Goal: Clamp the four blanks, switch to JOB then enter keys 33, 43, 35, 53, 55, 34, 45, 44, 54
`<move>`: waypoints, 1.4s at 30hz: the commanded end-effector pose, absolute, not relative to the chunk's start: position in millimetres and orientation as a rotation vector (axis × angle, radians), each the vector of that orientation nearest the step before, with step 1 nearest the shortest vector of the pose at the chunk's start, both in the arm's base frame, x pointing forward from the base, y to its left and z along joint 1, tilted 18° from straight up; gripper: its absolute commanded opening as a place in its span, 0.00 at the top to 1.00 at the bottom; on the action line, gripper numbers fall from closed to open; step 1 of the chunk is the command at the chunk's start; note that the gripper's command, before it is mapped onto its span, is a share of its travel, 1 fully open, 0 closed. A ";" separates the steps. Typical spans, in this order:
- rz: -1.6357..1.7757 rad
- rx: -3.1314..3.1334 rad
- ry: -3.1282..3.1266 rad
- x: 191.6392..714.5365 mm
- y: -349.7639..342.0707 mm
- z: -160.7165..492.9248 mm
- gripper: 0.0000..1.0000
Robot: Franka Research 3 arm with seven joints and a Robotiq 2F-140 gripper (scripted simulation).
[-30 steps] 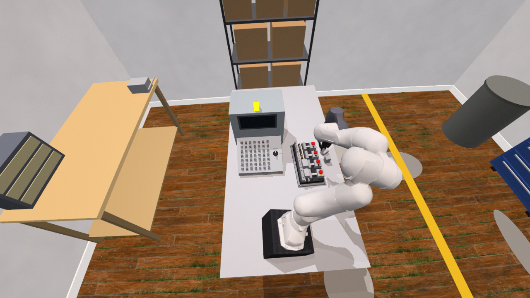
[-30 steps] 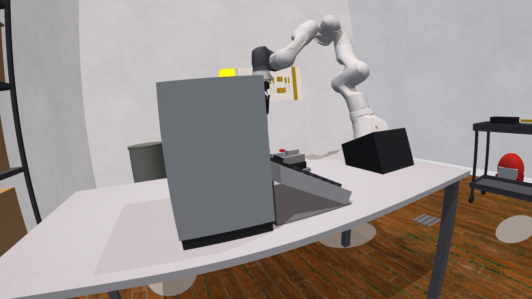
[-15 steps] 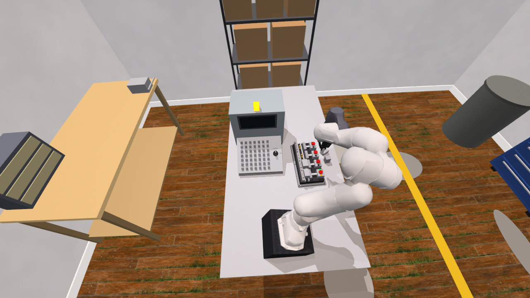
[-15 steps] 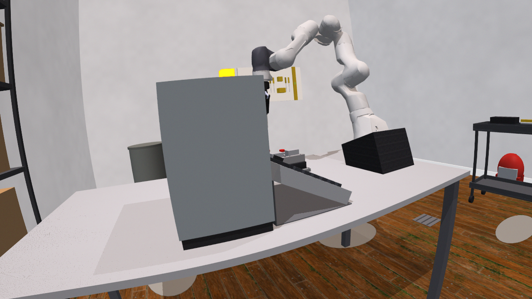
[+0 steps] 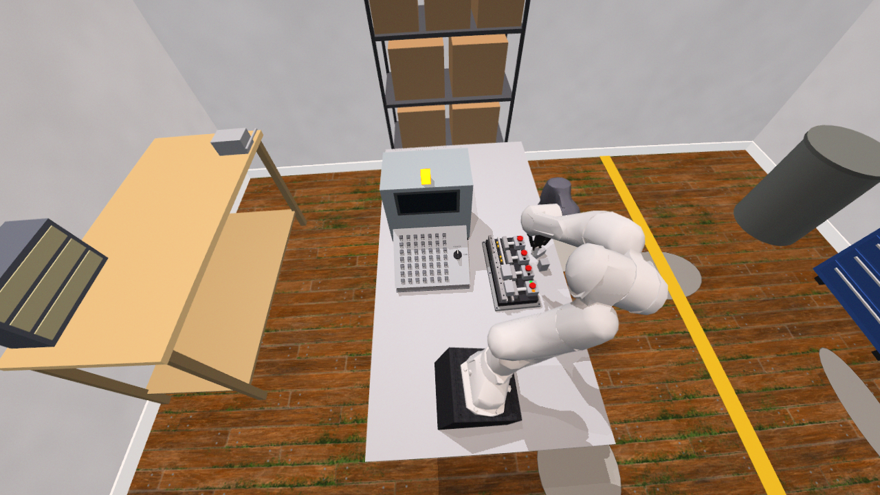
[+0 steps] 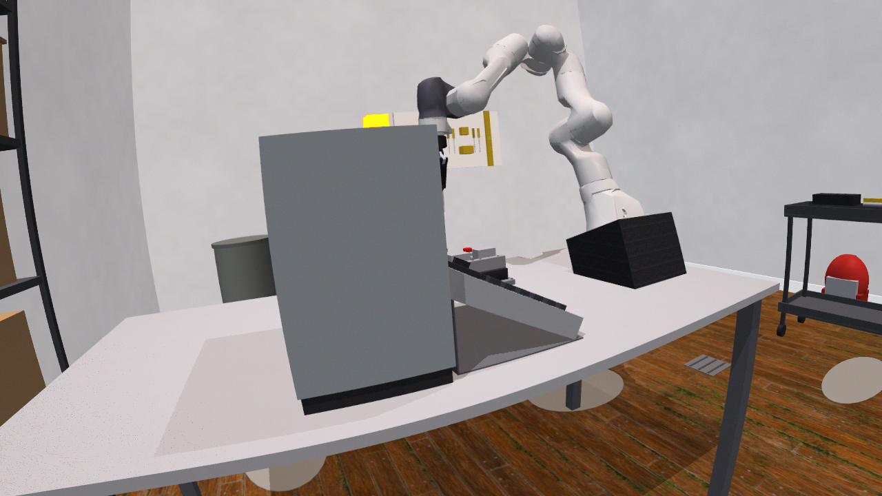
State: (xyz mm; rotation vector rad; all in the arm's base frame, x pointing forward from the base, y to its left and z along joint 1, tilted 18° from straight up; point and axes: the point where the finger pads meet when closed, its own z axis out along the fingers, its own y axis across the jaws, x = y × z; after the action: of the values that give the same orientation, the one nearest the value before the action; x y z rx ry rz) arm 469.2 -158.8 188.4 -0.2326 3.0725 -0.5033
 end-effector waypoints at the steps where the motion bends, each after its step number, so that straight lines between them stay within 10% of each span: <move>1: -0.501 -0.236 3.075 469.0 -159.6 185.5 1.00; 42: -0.501 -0.236 3.075 473.3 -189.5 95.6 1.00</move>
State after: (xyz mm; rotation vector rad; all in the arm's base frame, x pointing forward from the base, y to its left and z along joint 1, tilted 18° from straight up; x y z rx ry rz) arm 468.4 -187.6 99.4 -0.2318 3.0916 -0.5033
